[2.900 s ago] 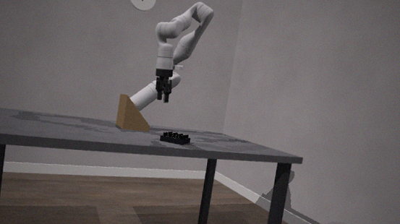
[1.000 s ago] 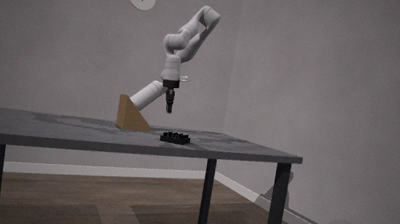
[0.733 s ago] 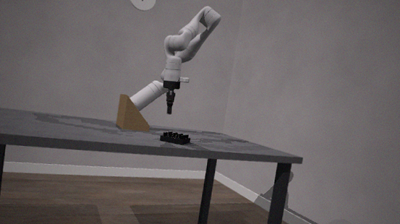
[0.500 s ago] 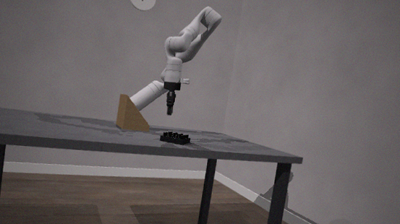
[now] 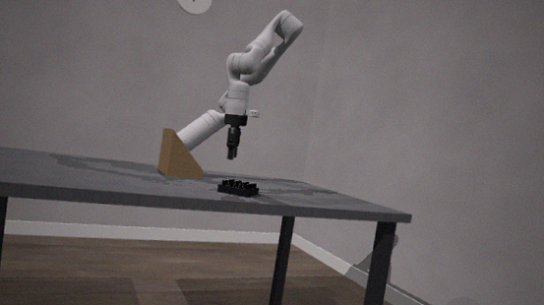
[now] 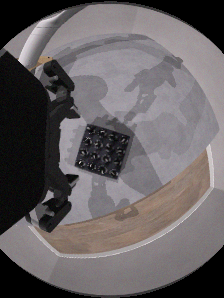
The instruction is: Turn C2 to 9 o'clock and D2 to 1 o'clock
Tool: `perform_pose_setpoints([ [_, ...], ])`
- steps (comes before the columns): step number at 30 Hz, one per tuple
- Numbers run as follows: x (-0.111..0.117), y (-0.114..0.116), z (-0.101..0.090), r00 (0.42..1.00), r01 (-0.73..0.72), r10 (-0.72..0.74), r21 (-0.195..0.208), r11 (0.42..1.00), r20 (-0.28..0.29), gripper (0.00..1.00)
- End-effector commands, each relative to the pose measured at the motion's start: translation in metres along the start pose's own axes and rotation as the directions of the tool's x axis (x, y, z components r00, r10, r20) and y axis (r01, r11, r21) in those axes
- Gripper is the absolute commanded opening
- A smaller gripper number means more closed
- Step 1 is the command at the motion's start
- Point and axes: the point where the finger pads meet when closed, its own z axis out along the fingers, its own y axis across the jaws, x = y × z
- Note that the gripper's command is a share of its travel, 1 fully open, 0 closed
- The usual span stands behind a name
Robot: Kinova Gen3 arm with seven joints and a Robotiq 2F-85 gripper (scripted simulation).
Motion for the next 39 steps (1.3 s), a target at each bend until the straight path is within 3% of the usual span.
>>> perform_pose_setpoints([
  [1, 0.002, -0.001, 0.003, 1.0, -0.026, 0.026, -0.006, 1.0, 0.004, 1.0],
  [39, 0.008, -0.003, 0.018, 0.987, -0.162, 0.162, -0.035, 0.986, 0.016, 1.0],
])
